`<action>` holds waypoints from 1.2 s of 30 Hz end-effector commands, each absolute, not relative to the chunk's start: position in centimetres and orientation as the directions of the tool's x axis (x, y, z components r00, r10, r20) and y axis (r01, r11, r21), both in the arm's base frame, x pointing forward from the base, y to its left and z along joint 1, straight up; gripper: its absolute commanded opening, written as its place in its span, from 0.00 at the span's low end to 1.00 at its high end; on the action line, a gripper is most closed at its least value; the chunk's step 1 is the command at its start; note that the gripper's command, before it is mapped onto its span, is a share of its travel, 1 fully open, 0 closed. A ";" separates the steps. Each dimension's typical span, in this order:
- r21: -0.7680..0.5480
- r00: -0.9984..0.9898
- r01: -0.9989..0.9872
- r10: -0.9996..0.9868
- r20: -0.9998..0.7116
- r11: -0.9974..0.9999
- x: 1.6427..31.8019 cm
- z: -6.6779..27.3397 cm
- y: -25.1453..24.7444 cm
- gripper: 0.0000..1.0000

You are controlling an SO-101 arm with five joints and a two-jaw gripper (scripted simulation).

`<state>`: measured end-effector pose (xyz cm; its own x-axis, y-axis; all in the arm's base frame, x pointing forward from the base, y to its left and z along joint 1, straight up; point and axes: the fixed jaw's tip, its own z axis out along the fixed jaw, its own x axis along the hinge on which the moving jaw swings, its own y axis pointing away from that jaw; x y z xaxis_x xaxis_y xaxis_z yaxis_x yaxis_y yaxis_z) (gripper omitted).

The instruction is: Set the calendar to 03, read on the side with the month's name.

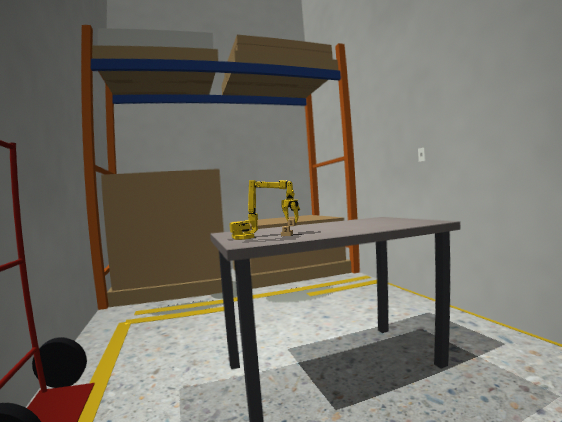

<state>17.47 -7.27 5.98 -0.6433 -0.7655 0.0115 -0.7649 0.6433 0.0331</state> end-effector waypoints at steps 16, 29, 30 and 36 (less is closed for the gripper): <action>-0.035 -0.954 -0.299 -0.300 -0.010 0.953 10.1 6.5 -14.7 0.00; -0.033 -0.991 -0.135 -0.135 -0.010 0.990 7.2 6.3 -15.7 0.00; -0.033 -0.992 -0.127 -0.128 -0.010 0.991 7.1 6.3 -15.7 0.00; -0.032 -0.994 -0.106 -0.106 -0.010 0.994 6.7 6.3 -15.8 0.00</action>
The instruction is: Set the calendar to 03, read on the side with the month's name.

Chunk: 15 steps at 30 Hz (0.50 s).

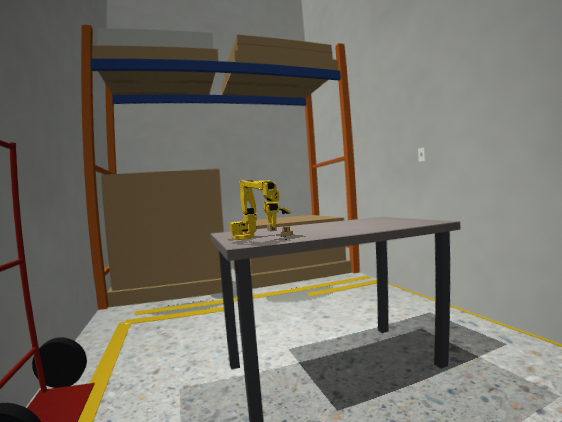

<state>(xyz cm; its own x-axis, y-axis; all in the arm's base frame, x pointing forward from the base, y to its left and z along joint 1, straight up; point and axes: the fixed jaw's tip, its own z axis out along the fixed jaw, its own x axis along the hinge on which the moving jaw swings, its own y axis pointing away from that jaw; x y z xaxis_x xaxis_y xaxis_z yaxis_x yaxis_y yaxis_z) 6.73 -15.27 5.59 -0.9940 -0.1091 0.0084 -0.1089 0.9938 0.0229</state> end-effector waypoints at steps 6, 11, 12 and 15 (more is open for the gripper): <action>-0.032 -0.994 -0.104 -0.104 -0.010 0.994 6.7 6.3 -15.8 0.00; -0.051 -0.994 -0.108 -0.109 -0.014 0.993 6.5 6.3 -15.8 0.00; -0.051 -0.994 -0.108 -0.109 -0.014 0.993 6.5 6.3 -15.8 0.00; -0.051 -0.994 -0.108 -0.109 -0.014 0.993 6.5 6.3 -15.8 0.00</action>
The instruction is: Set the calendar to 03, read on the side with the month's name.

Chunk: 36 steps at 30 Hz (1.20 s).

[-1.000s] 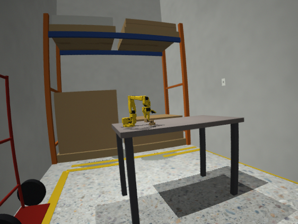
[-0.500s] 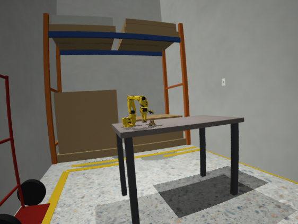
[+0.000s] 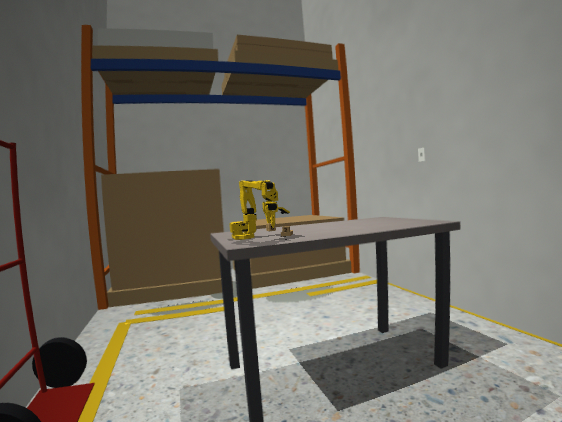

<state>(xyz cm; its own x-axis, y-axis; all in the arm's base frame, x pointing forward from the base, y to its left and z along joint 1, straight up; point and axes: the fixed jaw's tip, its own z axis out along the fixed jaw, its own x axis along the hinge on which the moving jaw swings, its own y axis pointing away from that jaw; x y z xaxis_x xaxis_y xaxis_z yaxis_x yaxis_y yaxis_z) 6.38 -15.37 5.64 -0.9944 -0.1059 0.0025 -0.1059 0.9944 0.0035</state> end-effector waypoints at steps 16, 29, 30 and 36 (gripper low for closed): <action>-0.051 -0.994 -0.108 -0.109 -0.014 0.993 6.5 6.0 -15.9 0.00; -0.051 -0.994 -0.108 -0.109 -0.014 0.993 6.5 5.6 -15.9 0.00; -0.051 -0.994 -0.108 -0.109 -0.014 0.993 6.5 5.6 -15.9 0.00; -0.051 -0.994 -0.108 -0.109 -0.014 0.993 6.5 5.2 -15.9 0.00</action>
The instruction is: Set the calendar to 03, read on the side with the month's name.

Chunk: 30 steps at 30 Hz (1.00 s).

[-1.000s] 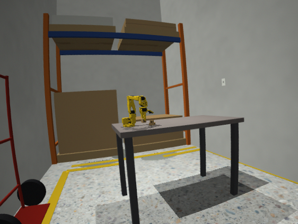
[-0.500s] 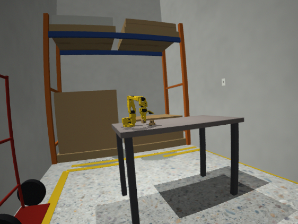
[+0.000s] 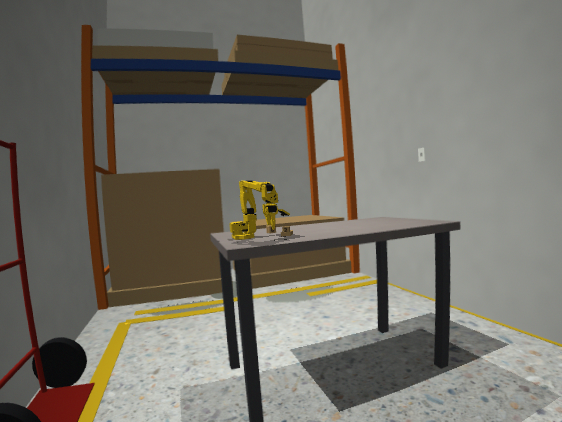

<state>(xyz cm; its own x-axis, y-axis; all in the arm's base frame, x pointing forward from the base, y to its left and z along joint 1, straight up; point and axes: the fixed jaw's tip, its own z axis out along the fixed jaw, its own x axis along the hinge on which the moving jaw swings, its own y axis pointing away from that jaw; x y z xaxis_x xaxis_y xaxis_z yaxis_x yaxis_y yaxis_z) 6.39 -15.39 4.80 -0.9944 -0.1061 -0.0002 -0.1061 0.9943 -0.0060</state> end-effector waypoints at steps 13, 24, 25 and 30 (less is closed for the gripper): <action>-0.051 -0.994 -0.108 -0.109 -0.014 0.993 6.5 4.8 -15.9 0.00; -0.051 -0.994 -0.108 -0.109 -0.014 0.993 6.5 4.5 -15.9 0.00; -0.051 -0.994 -0.108 -0.109 -0.014 0.993 6.5 4.5 -15.9 0.00; -0.051 -0.994 -0.108 -0.109 -0.014 0.993 6.5 4.2 -15.9 0.00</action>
